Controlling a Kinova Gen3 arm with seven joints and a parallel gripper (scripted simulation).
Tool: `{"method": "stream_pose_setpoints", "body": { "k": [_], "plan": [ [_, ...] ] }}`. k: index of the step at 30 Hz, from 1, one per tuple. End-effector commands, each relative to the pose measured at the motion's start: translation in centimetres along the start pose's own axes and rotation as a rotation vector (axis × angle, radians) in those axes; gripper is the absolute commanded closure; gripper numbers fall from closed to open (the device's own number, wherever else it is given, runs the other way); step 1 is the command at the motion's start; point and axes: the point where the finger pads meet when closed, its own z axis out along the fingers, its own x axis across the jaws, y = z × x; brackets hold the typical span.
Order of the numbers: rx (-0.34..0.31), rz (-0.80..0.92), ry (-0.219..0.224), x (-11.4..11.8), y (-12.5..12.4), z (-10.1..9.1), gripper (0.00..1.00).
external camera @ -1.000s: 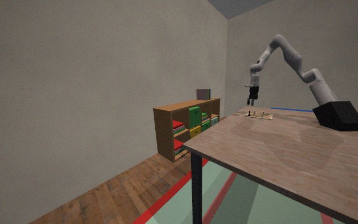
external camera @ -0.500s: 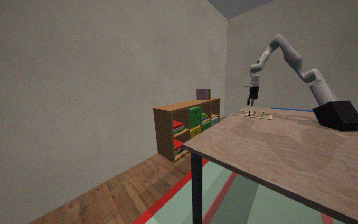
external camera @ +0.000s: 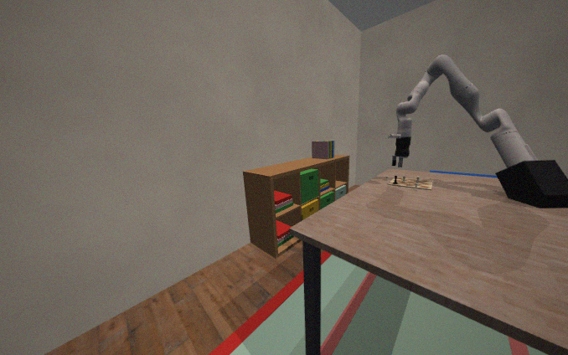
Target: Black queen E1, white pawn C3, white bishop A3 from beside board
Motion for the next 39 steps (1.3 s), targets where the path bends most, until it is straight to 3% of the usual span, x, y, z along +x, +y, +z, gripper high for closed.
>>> {"method": "stream_pose_setpoints", "body": {
  "k": [1, 19, 39],
  "plan": [
    [0.002, 0.004, 0.0, 0.0, -0.1, -0.1, 0.0],
    [0.002, 0.103, 0.0, 0.5, -0.2, 0.0, 0.0],
    [0.002, 0.384, -0.001, 1.9, -0.3, 0.2, 0.0]
  ]
}}
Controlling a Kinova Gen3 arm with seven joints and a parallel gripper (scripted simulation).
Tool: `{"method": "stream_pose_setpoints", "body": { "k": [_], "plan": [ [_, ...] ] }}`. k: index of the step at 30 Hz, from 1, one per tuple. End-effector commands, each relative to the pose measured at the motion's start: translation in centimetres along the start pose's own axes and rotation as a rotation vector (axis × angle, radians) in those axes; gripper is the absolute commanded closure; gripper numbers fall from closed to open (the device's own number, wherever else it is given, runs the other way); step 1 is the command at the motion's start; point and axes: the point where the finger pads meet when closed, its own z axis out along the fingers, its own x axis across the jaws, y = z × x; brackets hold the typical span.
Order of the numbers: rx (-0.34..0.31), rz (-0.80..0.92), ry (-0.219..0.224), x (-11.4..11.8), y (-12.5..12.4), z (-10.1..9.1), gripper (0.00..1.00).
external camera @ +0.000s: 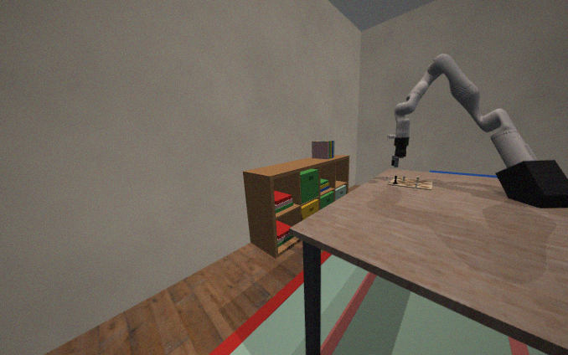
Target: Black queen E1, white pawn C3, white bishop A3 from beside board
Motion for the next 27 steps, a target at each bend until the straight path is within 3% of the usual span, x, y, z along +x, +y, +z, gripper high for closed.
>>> {"method": "stream_pose_setpoints", "body": {
  "k": [1, 27],
  "plan": [
    [0.003, 0.04, 0.002, 0.1, -0.2, -0.1, 0.0],
    [0.003, 0.65, -0.001, 2.8, -0.8, 0.3, 0.0]
  ]
}}
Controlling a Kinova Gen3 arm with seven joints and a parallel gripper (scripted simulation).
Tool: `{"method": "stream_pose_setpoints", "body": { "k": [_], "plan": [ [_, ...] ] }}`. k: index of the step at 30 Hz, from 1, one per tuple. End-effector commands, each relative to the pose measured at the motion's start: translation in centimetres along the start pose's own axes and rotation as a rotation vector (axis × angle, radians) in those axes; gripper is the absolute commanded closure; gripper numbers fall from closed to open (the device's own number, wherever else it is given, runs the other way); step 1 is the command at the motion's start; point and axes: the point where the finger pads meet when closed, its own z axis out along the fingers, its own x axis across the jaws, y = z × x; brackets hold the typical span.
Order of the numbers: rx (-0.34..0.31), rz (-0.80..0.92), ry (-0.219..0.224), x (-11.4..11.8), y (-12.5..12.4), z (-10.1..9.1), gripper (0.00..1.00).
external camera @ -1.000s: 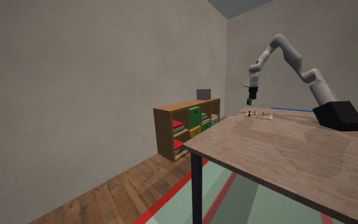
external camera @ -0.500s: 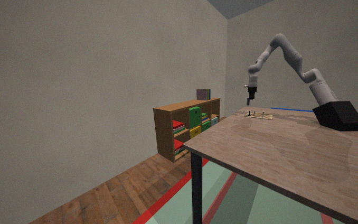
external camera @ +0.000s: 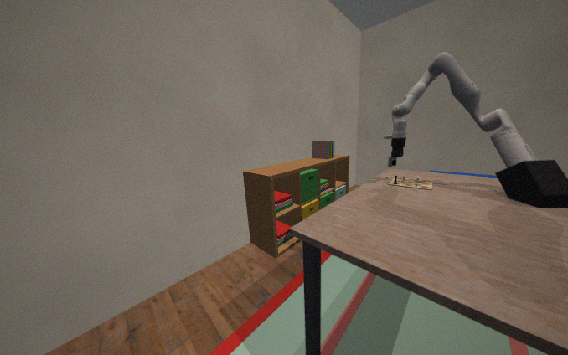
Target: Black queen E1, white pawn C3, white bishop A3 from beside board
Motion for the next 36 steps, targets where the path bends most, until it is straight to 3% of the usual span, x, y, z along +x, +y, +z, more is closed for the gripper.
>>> {"method": "stream_pose_setpoints", "body": {
  "k": [1, 15, 17, 32, 36],
  "plan": [
    [0.004, 0.033, 0.001, -0.1, -0.1, 0.0, 0.0],
    [0.004, 0.537, 0.0, 1.4, -1.1, 0.3, 0.0],
    [0.004, 0.537, 0.0, 1.4, -1.1, 0.3, 0.0],
    [0.003, 1.123, -0.002, 2.9, -1.7, 0.6, 0.0],
    [0.003, 1.202, -0.002, 3.1, -1.7, 0.7, 0.0]
  ]
}}
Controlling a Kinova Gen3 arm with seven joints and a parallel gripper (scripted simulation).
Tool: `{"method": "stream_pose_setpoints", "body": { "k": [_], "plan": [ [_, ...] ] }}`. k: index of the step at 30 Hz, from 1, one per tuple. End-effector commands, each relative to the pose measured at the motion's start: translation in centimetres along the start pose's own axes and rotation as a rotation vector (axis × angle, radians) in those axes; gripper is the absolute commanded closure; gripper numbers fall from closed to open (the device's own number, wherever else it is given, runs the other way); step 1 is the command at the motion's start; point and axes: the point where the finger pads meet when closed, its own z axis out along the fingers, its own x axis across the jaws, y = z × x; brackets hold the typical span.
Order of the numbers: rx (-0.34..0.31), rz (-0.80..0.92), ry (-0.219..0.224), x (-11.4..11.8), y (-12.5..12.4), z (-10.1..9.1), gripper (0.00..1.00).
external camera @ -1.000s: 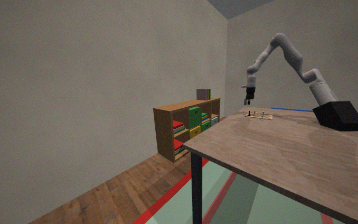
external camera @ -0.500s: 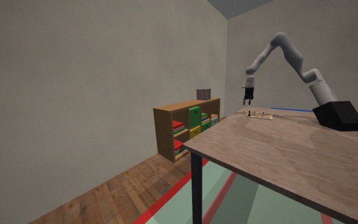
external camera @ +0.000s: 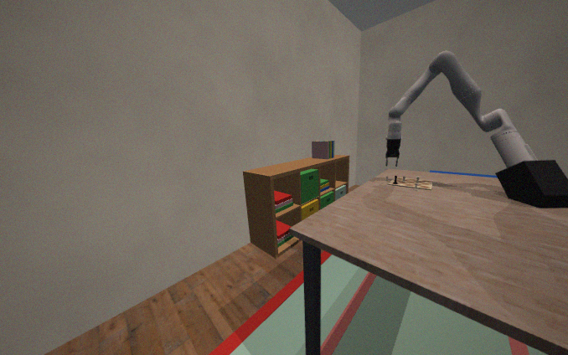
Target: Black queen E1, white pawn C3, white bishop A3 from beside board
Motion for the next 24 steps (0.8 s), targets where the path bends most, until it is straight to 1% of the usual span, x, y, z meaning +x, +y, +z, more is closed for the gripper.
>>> {"method": "stream_pose_setpoints", "body": {
  "k": [1, 13, 15, 24],
  "plan": [
    [0.006, 0.073, -0.002, -0.05, -0.09, 0.06, 0.0],
    [0.006, 0.536, -0.003, 0.04, -0.7, 0.35, 0.0],
    [0.006, 0.536, -0.003, 0.04, -0.7, 0.35, 0.0],
    [0.006, 0.863, -0.005, -0.03, -0.89, 0.56, 0.0]
  ]
}}
